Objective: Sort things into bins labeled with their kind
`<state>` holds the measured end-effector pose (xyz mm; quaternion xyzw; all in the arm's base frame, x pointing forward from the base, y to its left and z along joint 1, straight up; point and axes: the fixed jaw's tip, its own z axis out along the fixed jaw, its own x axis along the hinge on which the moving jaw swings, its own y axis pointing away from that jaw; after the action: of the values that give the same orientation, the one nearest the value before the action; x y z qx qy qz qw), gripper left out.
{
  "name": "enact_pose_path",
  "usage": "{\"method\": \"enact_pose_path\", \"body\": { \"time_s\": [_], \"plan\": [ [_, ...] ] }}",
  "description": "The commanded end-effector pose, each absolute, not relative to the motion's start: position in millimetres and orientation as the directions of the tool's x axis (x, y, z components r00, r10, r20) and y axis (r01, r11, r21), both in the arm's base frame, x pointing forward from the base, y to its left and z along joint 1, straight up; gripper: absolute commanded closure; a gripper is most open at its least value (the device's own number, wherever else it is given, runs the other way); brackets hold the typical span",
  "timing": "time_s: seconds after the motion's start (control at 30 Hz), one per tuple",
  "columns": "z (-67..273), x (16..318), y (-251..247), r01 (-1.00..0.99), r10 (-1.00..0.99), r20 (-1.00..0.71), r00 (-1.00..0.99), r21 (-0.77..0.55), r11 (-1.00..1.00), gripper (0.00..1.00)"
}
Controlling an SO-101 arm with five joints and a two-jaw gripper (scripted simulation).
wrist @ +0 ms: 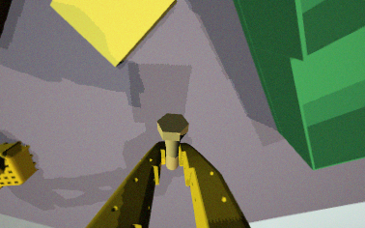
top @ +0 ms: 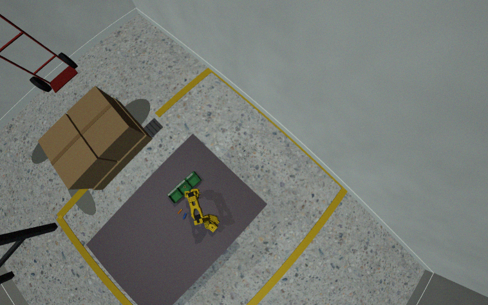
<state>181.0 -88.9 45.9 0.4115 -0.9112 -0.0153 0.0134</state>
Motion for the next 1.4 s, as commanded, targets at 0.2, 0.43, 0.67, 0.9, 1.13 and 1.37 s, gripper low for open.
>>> {"method": "enact_pose_path", "body": {
  "time_s": [0.2, 0.43, 0.67, 0.9, 1.13, 1.37],
  "plan": [
    [63.7, 196.0, -88.4, -0.683, -0.684, -0.012, -0.73, -0.029, 0.73, 1.0],
    [68.6, 203.8, -84.1, -0.625, -0.626, -0.018, -0.78, -0.034, 0.78, 1.0],
    [73.0, 210.5, -79.6, -0.568, -0.569, -0.025, -0.822, -0.037, 0.822, 1.0],
    [73.5, 211.3, -79.0, -0.561, -0.562, -0.026, -0.827, -0.037, 0.827, 1.0],
    [74.9, 213.7, -77.9, -0.542, -0.543, -0.032, -0.839, -0.044, 0.839, 1.0],
    [80.3, 222.9, -73.5, -0.463, -0.467, -0.064, -0.882, -0.069, 0.884, 1.0]
  ]
}}
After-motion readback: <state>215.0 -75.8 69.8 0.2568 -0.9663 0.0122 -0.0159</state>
